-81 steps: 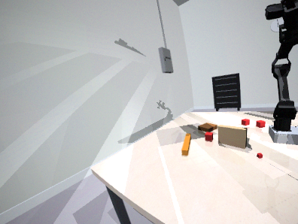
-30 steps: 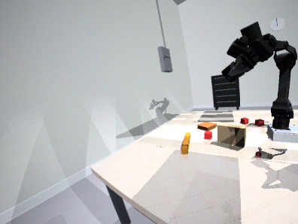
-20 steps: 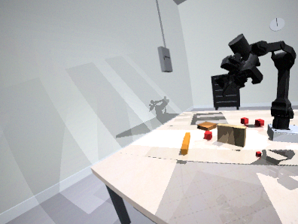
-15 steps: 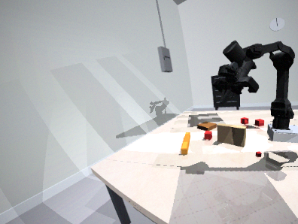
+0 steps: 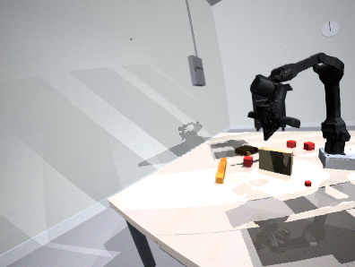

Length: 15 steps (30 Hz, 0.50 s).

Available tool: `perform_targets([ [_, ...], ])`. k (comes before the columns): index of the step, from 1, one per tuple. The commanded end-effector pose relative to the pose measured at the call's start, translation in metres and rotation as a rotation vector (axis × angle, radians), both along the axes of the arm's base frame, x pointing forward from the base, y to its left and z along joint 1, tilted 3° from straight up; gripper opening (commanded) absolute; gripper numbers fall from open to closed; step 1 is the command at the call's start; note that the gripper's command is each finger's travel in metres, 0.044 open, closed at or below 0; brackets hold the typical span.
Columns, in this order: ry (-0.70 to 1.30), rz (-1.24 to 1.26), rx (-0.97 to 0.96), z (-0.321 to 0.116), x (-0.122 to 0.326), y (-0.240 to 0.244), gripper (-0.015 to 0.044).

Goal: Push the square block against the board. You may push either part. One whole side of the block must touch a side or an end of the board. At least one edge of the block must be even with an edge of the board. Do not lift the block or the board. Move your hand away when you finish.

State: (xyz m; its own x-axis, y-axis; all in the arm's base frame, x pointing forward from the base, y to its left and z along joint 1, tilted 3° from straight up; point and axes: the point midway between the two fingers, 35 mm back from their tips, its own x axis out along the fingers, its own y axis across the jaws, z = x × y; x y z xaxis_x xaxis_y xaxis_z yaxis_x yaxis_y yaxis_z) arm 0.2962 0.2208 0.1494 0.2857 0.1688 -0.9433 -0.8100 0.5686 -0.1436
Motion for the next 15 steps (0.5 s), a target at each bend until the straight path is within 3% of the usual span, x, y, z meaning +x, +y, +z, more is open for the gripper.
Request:
perform_targets([
  [1, 0.061, 0.057, -0.067, -0.011, -0.001, -0.015, 0.0],
  [10, 0.264, 0.218, -0.217, -0.039, -0.013, -0.057, 0.0],
  [15, 0.28, 0.231, -0.224, -0.043, -0.014, -0.06, 0.0],
])
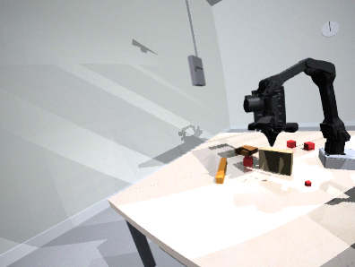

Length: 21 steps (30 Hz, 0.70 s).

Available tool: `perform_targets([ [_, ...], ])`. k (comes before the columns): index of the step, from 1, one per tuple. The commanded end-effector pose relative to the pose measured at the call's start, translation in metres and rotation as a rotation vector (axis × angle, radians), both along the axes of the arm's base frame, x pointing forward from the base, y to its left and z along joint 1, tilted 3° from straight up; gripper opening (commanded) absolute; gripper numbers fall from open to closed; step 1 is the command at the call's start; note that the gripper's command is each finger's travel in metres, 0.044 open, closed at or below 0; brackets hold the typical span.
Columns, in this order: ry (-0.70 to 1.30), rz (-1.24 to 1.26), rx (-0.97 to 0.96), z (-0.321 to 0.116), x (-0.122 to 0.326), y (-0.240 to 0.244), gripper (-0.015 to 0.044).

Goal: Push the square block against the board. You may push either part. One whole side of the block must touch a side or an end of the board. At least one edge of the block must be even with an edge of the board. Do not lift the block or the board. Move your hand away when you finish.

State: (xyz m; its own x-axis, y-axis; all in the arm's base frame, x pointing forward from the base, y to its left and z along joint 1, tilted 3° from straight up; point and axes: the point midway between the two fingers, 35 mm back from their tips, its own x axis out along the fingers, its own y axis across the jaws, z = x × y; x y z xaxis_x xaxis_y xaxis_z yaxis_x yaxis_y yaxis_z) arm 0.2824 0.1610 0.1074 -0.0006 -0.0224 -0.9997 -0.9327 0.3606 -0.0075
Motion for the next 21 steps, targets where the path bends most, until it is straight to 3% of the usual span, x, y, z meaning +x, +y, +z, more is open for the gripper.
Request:
perform_targets([
  [1, 0.008, 0.014, 0.003, -0.009, 0.001, 0.0, 0.0],
  [5, 0.008, 0.014, 0.003, -0.047, 0.0, -0.001, 0.0],
  [21, 0.009, 0.014, 0.002, -0.046, -0.005, -0.019, 0.0],
])
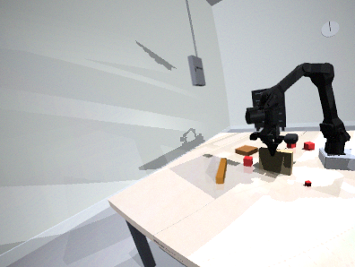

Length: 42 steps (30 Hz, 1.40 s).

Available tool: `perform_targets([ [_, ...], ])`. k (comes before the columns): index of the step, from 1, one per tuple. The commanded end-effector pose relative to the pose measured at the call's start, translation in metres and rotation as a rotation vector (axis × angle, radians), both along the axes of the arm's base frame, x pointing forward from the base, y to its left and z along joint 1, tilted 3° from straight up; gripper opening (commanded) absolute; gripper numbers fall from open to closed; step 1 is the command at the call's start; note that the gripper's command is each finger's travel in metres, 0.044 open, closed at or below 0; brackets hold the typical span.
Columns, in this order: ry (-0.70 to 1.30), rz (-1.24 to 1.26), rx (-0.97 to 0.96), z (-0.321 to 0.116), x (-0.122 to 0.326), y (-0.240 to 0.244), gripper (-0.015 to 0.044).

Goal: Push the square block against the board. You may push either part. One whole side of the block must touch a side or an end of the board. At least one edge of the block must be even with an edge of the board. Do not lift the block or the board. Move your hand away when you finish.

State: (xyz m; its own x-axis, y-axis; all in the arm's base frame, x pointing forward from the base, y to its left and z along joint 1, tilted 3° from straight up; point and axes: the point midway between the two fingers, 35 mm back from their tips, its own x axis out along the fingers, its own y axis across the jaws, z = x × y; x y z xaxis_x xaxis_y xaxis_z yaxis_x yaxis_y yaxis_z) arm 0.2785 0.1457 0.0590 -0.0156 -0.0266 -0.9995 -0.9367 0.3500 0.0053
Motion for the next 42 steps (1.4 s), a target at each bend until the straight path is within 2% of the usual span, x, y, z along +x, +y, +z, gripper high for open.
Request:
perform_targets([
  [1, -0.007, 0.002, 0.006, 0.002, -0.001, -0.005, 0.0],
  [27, -0.005, 0.002, 0.002, 0.002, -0.017, -0.045, 0.0],
  [42, -0.006, 0.002, 0.004, 0.002, -0.009, -0.027, 0.0],
])
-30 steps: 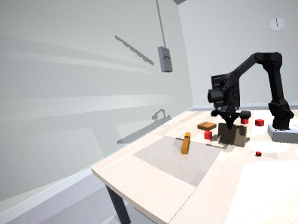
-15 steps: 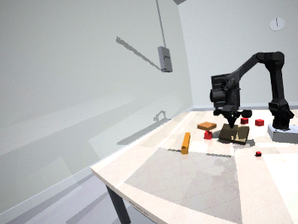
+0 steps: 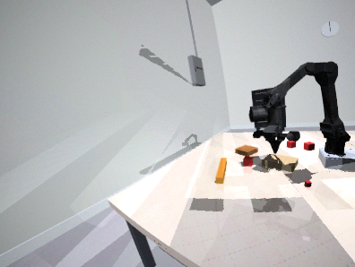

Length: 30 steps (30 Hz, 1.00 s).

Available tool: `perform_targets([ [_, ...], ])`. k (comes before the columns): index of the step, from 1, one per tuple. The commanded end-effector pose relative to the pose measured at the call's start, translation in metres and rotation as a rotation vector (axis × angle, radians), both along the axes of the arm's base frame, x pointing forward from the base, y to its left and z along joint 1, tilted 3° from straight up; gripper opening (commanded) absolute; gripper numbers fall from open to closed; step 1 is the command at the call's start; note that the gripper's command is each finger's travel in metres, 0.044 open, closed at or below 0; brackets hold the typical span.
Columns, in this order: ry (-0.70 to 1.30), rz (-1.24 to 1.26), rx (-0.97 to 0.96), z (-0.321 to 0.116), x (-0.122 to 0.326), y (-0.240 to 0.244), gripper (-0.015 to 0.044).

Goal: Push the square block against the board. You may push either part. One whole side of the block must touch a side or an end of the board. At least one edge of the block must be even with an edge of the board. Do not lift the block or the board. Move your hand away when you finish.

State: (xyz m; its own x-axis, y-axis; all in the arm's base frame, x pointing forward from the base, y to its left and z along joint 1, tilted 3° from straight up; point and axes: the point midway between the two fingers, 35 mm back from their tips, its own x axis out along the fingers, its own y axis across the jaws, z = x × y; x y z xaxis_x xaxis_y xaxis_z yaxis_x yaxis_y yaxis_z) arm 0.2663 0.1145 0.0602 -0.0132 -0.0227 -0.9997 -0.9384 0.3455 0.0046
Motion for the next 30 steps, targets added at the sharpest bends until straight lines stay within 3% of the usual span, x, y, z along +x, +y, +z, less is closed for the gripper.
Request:
perform_targets([
  [1, -0.004, -0.002, 0.0, 0.001, 0.003, 0.006, 0.0],
  [20, -0.003, 0.001, 0.0, 0.001, 0.01, 0.029, 0.0],
  [25, -0.004, -0.002, 0.002, 0.048, 0.01, 0.03, 0.0],
  [30, -0.004, -0.002, 0.002, 0.05, 0.01, 0.03, 0.0],
])
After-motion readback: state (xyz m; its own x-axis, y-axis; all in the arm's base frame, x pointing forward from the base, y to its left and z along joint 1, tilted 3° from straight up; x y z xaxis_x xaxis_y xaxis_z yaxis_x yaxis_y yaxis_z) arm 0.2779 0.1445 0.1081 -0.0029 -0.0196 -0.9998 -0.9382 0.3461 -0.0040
